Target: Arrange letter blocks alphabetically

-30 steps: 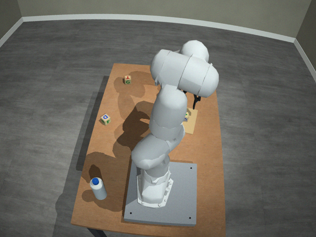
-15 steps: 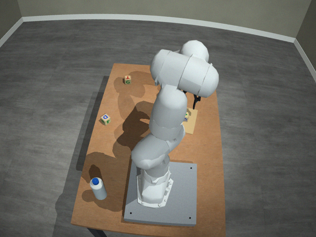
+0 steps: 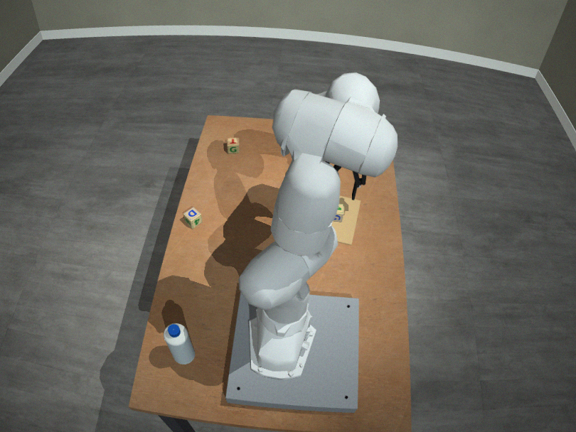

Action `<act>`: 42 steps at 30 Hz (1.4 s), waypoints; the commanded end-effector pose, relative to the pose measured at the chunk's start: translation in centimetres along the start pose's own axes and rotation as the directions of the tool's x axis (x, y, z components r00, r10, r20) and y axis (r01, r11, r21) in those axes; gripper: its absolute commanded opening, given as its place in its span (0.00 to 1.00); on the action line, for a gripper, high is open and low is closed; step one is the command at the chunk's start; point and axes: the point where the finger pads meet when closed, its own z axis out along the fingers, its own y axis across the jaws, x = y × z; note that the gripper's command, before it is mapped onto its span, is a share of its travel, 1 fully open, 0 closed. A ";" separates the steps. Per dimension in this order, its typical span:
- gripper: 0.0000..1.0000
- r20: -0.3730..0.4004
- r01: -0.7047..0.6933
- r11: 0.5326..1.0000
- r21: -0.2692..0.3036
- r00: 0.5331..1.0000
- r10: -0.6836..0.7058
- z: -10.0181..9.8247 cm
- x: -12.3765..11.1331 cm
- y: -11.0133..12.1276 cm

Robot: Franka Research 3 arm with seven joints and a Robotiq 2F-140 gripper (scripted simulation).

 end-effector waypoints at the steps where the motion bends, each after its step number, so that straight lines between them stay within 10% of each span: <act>1: 0.55 -0.002 0.000 1.000 0.002 1.000 0.000 0.3 0.0 -0.1; 42: 0.55 -0.002 0.000 1.000 0.002 1.000 0.000 4.9 0.1 -0.2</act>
